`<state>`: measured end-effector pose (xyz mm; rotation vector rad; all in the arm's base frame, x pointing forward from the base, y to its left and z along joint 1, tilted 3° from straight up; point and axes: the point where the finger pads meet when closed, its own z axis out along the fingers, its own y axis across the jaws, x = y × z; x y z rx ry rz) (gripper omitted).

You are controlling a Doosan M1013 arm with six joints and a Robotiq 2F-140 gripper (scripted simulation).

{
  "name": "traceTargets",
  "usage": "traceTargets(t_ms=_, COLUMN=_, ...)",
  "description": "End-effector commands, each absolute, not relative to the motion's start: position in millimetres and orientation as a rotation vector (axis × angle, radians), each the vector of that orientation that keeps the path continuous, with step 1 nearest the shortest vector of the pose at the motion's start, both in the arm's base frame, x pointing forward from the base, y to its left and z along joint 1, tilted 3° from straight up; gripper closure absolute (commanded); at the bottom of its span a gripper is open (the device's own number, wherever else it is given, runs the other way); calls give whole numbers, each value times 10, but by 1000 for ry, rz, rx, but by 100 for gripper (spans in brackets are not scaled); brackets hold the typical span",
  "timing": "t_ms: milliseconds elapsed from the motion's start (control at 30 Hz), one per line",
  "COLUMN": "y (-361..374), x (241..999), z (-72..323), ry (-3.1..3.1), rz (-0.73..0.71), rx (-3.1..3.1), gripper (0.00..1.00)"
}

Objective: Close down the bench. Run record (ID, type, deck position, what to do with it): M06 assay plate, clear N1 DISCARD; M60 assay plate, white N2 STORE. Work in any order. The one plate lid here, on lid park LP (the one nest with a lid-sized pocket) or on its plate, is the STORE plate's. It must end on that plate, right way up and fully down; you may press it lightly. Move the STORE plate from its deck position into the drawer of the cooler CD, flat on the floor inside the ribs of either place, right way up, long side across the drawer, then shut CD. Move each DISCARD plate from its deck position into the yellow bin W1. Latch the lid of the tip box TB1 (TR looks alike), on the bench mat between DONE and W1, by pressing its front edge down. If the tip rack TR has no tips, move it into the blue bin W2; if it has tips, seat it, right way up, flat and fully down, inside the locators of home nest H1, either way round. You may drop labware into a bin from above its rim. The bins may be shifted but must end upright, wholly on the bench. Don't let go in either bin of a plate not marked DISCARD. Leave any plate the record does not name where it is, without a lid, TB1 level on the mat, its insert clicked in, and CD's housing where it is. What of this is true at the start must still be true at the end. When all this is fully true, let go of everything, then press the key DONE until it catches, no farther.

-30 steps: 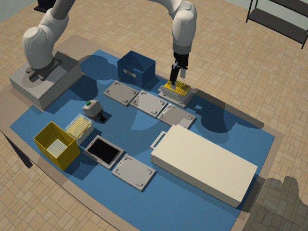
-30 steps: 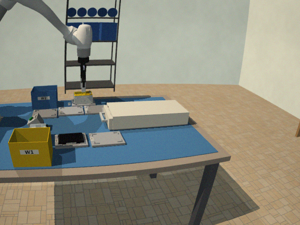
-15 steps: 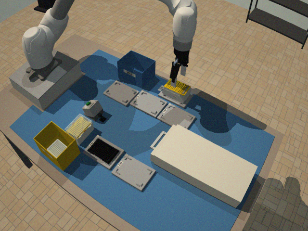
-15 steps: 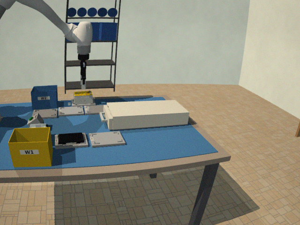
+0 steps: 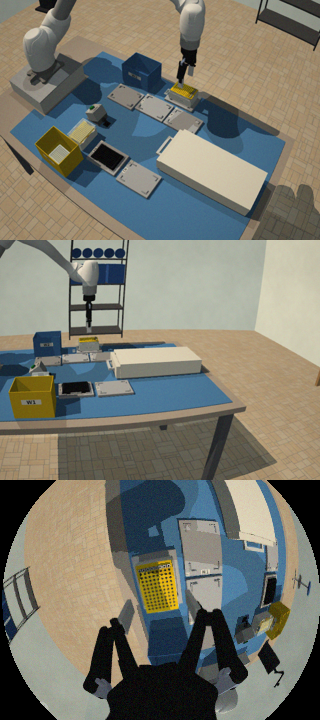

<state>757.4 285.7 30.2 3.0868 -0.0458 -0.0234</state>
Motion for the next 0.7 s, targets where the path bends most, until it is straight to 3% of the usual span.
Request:
traceTargets(t_ms=0, y=2859, x=7574, z=332, ry=-46, rz=-23, rx=3087, gripper=34)
traceTargets(t_ms=667, y=2871, x=7577, z=545, ry=-46, rz=-23, rx=3087, gripper=34)
